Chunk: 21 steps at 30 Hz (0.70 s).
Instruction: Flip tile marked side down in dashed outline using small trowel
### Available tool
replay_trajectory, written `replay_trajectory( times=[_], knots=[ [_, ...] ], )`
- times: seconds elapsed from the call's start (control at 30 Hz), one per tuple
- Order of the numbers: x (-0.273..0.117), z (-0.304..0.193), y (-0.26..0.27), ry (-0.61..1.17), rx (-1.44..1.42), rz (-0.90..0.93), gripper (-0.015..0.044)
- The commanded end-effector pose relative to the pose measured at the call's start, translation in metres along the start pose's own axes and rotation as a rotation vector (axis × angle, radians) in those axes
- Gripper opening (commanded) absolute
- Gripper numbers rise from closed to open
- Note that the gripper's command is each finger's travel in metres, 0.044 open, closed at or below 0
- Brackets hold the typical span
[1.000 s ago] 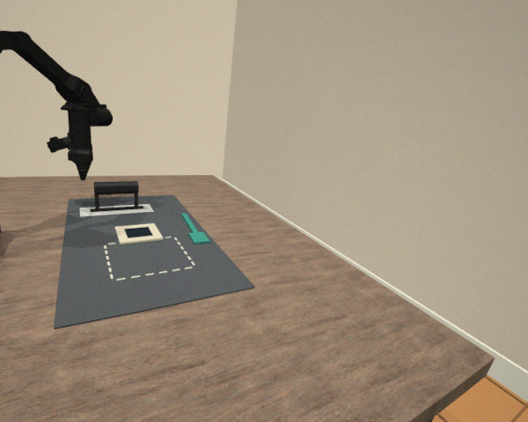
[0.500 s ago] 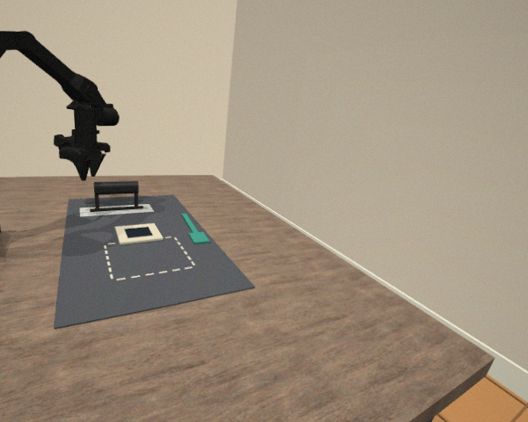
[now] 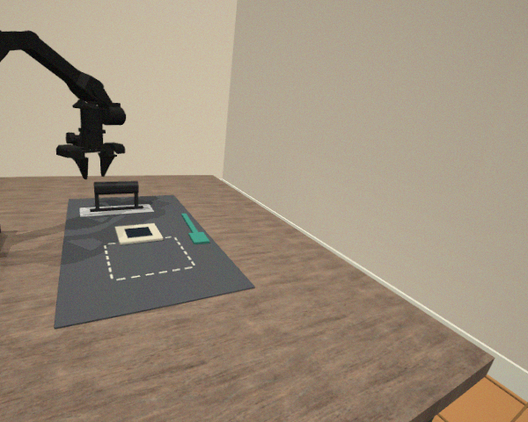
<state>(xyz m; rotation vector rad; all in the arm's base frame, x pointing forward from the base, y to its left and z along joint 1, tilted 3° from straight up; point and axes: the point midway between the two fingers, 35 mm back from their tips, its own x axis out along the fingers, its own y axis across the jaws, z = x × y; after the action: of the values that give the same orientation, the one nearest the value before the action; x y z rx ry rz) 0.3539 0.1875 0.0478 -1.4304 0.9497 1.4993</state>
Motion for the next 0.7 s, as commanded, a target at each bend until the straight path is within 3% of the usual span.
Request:
replay_trajectory(
  times=[0.0,0.67],
  knots=[
    [-0.002,-0.005,-0.002,0.0,0.134,-0.002,0.027],
    [-0.009,-0.032,-0.009,0.002,0.824,-0.004,0.027]
  ],
)
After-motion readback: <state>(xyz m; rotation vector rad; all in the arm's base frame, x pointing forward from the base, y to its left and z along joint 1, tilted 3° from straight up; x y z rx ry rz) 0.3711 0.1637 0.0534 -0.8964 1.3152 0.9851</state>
